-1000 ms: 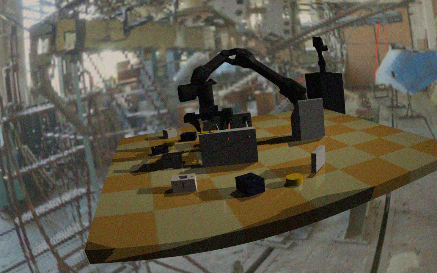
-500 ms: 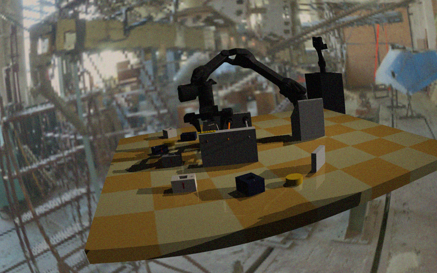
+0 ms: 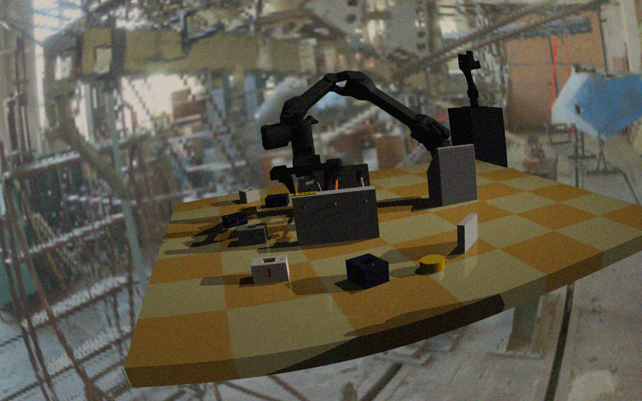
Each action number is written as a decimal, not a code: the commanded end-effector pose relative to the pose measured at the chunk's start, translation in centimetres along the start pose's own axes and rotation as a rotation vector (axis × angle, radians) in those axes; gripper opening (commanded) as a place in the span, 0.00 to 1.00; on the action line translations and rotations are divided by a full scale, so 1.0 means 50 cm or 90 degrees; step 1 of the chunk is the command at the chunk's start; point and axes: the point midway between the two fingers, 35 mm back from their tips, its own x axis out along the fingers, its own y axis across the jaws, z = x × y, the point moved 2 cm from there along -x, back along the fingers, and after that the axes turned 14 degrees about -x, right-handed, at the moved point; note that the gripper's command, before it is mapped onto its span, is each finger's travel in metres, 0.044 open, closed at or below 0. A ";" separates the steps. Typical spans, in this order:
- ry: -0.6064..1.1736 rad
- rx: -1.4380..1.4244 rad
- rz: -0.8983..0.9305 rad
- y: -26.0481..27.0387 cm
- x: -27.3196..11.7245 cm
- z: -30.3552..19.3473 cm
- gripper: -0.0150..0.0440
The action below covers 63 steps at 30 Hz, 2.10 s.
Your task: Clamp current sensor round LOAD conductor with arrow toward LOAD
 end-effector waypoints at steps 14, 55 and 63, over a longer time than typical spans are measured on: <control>-0.008 -0.006 -0.011 -0.003 -0.014 0.016 0.25; 0.000 0.000 0.000 0.000 0.000 0.000 0.25; 0.000 0.000 0.000 0.000 0.000 0.000 0.25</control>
